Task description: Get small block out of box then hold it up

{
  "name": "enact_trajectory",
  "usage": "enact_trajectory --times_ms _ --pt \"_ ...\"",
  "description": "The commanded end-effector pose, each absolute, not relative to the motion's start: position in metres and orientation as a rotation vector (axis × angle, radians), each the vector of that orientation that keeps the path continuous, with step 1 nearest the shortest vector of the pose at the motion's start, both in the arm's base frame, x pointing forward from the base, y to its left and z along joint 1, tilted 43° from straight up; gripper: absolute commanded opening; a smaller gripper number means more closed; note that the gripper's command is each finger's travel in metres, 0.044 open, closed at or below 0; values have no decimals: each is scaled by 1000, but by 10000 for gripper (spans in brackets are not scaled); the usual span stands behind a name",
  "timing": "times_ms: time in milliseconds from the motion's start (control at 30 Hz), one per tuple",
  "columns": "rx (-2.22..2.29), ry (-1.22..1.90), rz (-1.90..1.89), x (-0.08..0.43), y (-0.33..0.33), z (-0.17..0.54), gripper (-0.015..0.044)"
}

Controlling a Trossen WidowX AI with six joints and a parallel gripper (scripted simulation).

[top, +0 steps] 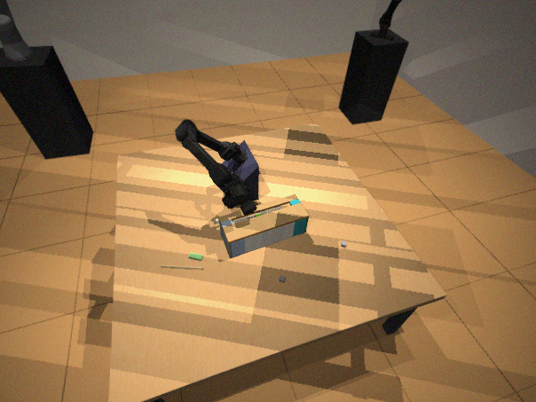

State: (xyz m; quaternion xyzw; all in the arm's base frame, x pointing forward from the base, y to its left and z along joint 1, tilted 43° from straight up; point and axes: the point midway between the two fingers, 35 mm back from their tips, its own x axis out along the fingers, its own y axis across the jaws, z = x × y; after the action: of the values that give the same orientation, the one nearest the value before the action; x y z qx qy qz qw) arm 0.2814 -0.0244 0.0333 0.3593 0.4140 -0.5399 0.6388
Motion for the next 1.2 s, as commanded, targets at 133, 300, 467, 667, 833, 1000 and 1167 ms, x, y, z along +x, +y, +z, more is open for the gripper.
enact_trajectory --times_ms 133,300,467,667,833,1000,1167 --pt "809 950 -1235 283 -35 22 400" --pt "809 950 -1235 284 -42 17 400" --pt "808 950 -1235 285 -48 12 400" --pt "807 949 -1236 286 -56 6 400" --pt "807 948 -1236 286 -63 1 400" --pt "806 947 -1237 286 -70 -4 400" --pt "813 938 -1236 287 -68 0 400"
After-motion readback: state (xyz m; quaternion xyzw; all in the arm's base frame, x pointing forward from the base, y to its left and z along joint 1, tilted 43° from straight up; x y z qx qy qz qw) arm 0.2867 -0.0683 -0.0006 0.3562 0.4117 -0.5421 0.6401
